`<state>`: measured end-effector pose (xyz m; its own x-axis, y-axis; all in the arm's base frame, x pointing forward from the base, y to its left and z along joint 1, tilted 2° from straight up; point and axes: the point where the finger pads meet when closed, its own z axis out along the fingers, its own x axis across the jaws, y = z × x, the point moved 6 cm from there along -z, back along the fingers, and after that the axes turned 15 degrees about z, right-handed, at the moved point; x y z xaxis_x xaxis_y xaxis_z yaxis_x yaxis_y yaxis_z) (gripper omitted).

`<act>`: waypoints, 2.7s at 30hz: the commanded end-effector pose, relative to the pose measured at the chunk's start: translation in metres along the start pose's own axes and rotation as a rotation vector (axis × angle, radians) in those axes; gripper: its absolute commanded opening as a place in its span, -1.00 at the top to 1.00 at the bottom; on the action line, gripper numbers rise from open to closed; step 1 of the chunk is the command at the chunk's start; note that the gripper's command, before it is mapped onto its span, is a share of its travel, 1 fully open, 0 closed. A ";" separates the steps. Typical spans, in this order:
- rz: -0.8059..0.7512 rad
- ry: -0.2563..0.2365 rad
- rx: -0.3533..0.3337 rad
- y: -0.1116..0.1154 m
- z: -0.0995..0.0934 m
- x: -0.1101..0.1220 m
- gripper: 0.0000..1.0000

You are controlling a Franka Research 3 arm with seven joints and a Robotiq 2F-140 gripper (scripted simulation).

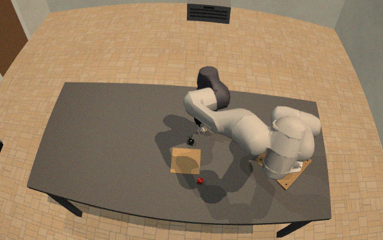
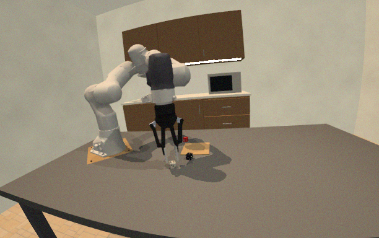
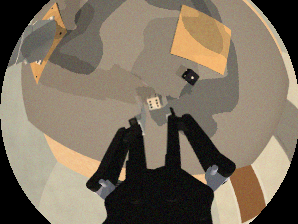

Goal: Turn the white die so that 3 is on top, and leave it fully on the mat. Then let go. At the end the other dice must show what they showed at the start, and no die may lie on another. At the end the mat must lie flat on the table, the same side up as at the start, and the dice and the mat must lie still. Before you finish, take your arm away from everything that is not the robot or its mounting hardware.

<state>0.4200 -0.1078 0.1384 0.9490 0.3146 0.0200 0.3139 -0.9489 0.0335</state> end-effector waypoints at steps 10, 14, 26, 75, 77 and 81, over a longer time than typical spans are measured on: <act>-0.003 0.002 -0.003 0.001 0.000 0.001 0.51; -0.003 0.002 -0.003 0.001 0.000 0.001 0.51; -0.003 0.002 -0.003 0.001 0.000 0.001 0.51; -0.003 0.002 -0.003 0.001 0.029 0.001 0.51; -0.003 0.002 -0.003 0.001 0.029 0.001 0.51; -0.003 0.002 -0.003 0.001 0.029 0.001 0.51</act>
<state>0.4210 -0.1083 0.1092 0.9498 0.3123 0.0202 0.3116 -0.9497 0.0323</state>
